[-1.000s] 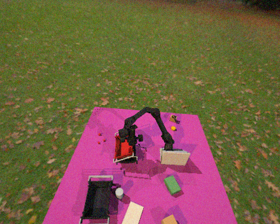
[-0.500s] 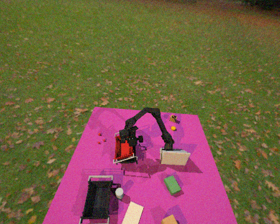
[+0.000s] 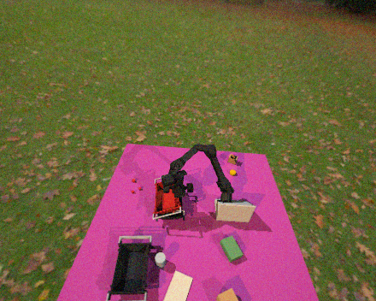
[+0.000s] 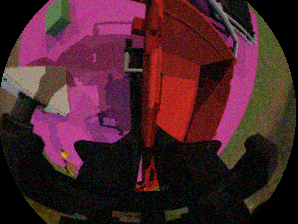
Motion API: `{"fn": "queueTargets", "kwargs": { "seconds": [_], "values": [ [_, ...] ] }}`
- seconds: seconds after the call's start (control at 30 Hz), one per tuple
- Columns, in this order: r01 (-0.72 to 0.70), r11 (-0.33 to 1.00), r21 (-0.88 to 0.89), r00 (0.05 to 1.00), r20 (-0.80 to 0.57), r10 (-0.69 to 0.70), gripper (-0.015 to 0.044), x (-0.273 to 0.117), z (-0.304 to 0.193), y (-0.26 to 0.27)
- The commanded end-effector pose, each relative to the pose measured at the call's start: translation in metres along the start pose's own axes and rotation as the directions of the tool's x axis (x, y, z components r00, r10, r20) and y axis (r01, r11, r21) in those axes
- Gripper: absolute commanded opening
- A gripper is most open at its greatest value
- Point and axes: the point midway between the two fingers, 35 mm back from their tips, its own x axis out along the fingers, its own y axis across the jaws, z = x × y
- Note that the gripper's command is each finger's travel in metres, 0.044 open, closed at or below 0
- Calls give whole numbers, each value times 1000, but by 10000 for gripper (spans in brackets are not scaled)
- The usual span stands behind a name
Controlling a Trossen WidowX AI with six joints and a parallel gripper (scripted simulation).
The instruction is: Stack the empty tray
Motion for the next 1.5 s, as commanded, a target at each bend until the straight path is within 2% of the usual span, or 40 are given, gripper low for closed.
{"fn": "queueTargets", "kwargs": {
  "seconds": [0.0, 1.47],
  "values": [
    [-7, 1000, 4, 1000, 4, 7, 0, 3, -2, 4],
    [-7, 1000, 4, 1000, 4, 7, 0, 13, -2, 11]
  ]
}}
